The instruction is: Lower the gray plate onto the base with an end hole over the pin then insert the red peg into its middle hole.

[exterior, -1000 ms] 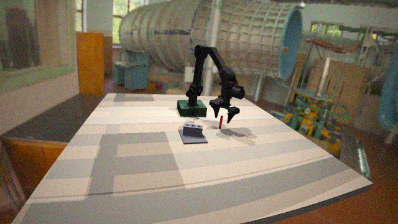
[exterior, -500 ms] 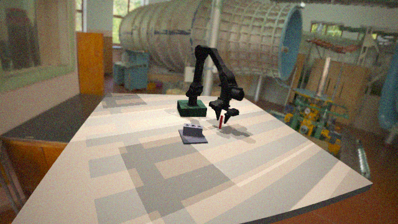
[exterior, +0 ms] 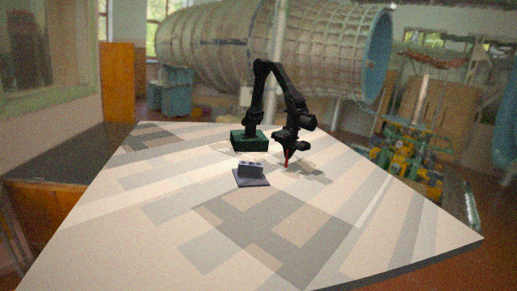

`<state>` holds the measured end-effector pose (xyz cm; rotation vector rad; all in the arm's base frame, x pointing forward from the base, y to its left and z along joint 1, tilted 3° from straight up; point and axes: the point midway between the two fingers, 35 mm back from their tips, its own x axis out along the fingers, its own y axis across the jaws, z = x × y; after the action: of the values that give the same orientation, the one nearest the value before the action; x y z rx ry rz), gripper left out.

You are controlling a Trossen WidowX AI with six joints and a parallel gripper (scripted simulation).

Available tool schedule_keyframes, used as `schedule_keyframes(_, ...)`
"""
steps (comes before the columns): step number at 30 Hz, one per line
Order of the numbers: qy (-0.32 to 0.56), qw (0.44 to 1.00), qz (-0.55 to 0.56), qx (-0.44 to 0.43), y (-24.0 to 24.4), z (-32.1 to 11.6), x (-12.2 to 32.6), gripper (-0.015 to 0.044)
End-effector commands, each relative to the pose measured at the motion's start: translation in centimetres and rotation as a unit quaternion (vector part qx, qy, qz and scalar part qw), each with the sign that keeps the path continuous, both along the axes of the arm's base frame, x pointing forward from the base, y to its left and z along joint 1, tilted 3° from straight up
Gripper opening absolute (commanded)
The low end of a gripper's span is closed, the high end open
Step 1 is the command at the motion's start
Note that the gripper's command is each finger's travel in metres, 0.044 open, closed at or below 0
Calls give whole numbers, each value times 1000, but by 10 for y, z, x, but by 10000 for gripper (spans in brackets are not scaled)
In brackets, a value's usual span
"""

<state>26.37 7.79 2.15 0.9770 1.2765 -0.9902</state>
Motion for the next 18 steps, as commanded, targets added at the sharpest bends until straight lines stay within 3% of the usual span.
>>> schedule_keyframes(1, 1, 1000, 2, -2, 0, 4, 0, 0)
schedule_keyframes(18, 0, 1000, 2, -1, 4, 55, 4, 0)
